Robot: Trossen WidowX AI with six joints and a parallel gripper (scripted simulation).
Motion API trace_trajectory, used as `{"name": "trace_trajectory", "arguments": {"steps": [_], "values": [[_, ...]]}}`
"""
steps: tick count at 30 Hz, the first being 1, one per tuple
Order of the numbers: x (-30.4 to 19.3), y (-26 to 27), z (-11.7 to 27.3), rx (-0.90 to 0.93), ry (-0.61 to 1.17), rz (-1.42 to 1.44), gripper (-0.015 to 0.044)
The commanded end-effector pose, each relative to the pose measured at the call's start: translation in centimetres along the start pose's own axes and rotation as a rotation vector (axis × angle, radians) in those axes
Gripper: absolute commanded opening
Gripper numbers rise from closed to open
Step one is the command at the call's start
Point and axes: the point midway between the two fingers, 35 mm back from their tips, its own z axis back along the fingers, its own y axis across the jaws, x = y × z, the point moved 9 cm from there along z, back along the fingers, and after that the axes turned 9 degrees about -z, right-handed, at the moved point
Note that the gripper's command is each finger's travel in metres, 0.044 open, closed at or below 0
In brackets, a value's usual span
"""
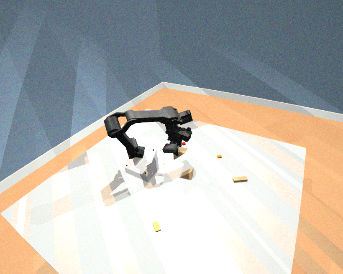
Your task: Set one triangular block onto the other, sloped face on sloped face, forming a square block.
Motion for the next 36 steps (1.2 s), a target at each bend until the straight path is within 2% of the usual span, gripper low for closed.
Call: {"name": "trace_trajectory", "arguments": {"steps": [1,6,22,36], "values": [[-1.6,0.8,0.2,-0.017,0.002,0.000,0.0000],[-2.1,1.1,0.0,-0.024,0.000,-0.001,0.0000],[-0.5,1.1,-7.3,-0.027,-0.003,-0.003,0.0000],[-0.1,0.6,-10.4,-0.031,-0.004,-0.007,0.0000]]}}
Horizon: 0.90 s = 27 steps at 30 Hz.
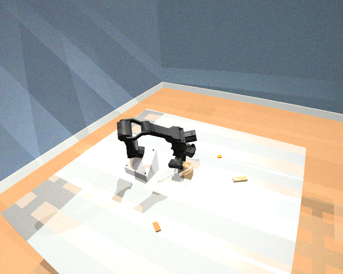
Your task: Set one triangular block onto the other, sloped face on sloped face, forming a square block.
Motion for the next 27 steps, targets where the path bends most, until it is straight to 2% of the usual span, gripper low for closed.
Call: {"name": "trace_trajectory", "arguments": {"steps": [1,27], "values": [[-0.10,0.03,-0.18,-0.008,-0.005,0.000,0.0000],[-0.06,0.04,-0.51,-0.013,-0.008,0.005,0.0000]]}}
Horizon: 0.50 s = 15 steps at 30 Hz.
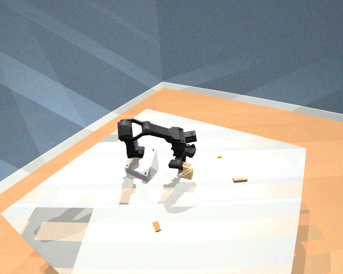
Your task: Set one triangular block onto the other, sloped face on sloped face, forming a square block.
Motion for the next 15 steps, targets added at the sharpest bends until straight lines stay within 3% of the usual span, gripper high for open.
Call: {"name": "trace_trajectory", "arguments": {"steps": [1,15], "values": [[0.05,-0.04,-0.24,-0.006,-0.002,0.003,0.0000],[0.24,0.00,-1.14,-0.007,-0.002,0.003,0.0000]]}}
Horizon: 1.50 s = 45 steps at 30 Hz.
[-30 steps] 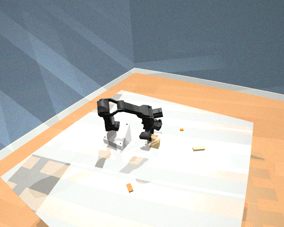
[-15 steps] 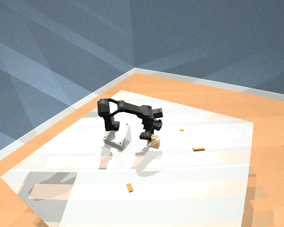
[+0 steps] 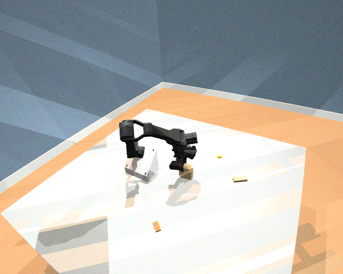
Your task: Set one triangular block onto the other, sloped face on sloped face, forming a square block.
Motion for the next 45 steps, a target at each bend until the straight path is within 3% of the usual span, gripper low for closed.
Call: {"name": "trace_trajectory", "arguments": {"steps": [1,45], "values": [[0.0,-0.1,-0.3,-0.007,0.000,0.002,0.0000],[0.2,0.1,-1.4,-0.006,0.001,0.002,0.0000]]}}
